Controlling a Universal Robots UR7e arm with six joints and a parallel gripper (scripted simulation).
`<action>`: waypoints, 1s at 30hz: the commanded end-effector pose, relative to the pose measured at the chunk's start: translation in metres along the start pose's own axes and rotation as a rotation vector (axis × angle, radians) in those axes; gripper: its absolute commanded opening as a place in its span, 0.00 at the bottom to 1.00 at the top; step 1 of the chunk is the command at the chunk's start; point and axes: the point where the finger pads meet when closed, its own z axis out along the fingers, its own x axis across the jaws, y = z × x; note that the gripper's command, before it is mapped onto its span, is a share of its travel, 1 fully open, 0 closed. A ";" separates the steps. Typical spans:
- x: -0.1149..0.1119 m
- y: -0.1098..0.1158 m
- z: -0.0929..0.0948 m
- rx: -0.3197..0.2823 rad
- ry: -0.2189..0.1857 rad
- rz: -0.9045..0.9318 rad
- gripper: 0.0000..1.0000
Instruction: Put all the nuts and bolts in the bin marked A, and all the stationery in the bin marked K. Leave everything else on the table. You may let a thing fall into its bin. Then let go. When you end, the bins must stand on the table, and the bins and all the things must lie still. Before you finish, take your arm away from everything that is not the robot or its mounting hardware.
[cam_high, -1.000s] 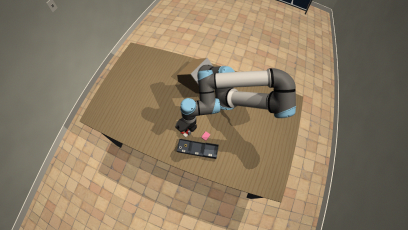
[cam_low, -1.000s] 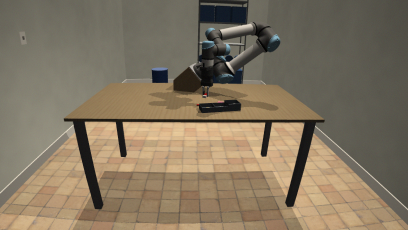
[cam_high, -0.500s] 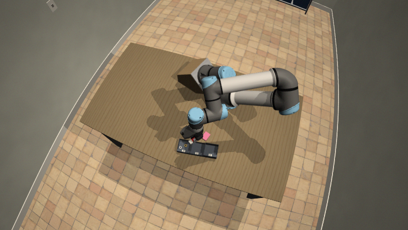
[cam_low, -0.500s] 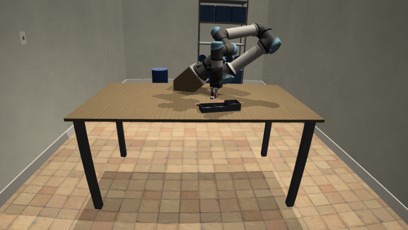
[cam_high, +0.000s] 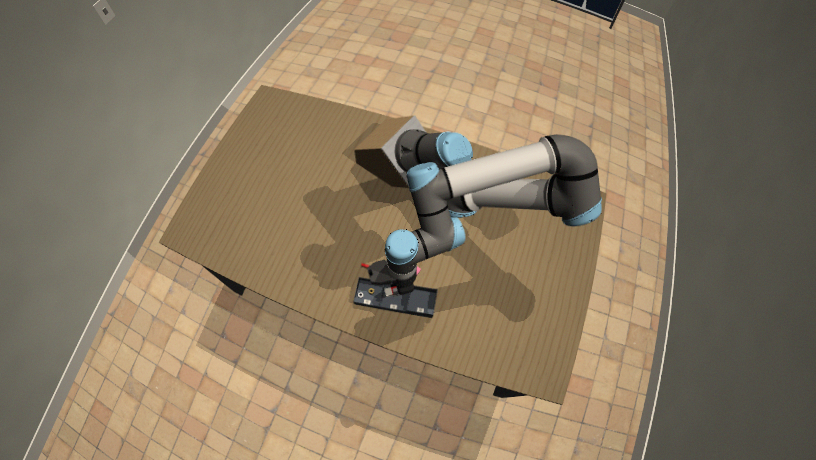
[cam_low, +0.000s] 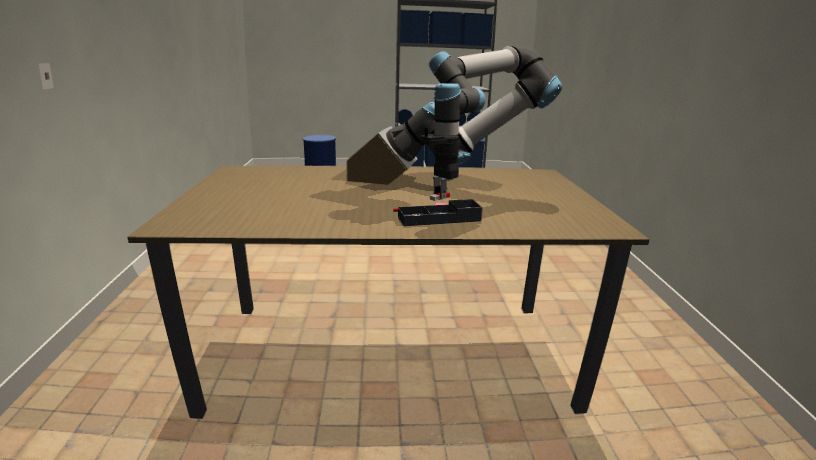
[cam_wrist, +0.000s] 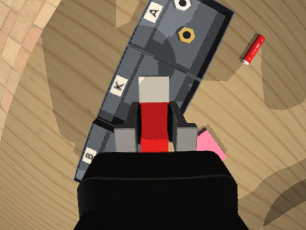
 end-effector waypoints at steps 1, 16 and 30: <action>-0.002 0.000 0.000 0.011 0.007 0.156 0.45; -0.001 -0.001 0.000 0.030 0.021 0.453 0.45; -0.001 0.000 0.000 0.030 0.021 0.453 0.45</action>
